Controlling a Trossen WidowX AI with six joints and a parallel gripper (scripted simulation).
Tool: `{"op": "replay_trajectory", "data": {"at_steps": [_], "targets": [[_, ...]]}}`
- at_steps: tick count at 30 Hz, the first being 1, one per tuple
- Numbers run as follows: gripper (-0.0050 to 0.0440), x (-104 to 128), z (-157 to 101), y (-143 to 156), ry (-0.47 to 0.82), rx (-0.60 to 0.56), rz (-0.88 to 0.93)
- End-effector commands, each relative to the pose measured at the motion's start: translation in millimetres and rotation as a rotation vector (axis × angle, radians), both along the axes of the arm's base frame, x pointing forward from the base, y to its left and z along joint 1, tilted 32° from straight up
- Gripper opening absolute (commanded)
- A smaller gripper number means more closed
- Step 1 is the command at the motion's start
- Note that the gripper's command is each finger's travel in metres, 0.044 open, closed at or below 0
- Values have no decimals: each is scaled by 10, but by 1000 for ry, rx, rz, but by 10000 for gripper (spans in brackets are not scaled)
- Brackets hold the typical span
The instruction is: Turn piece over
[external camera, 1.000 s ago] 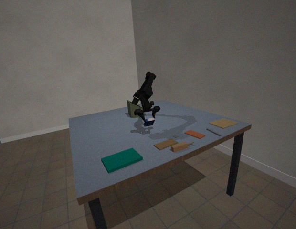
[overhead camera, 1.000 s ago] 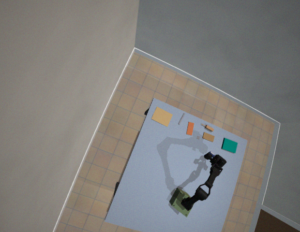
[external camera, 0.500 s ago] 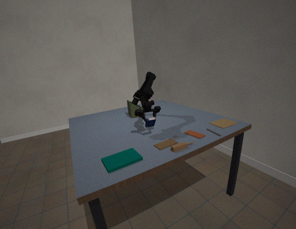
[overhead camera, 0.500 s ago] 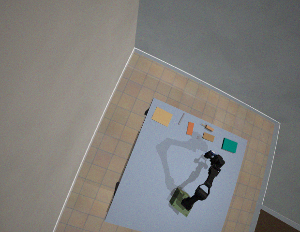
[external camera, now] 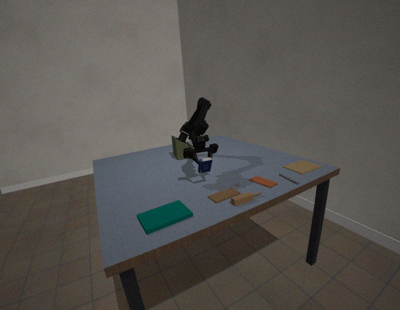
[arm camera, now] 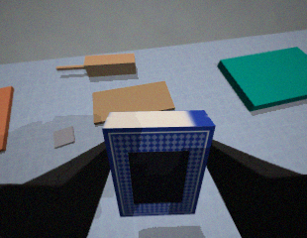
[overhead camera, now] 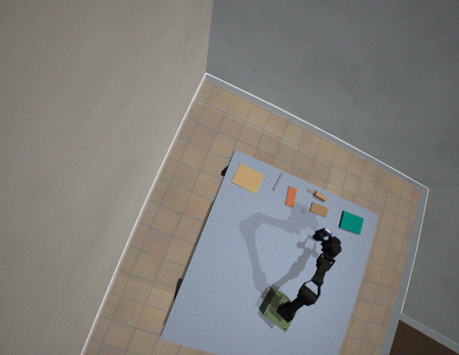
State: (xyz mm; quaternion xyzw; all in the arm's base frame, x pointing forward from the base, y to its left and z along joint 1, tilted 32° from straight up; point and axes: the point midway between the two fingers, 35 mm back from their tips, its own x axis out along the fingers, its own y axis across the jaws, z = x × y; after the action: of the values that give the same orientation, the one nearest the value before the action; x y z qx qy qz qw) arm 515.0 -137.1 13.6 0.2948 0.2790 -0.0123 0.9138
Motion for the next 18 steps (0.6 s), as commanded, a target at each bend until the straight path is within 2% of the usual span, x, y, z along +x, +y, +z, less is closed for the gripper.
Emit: {"op": "replay_trajectory", "data": {"at_steps": [1,9,10,18], "targets": [[0,9,-74,27,-22,-2,-27],[0,72,-84,26,-87,-17,-70],[0,85,4,1,-88,-21,-56],[0,164,-44,10,-173,-39,-118]]}}
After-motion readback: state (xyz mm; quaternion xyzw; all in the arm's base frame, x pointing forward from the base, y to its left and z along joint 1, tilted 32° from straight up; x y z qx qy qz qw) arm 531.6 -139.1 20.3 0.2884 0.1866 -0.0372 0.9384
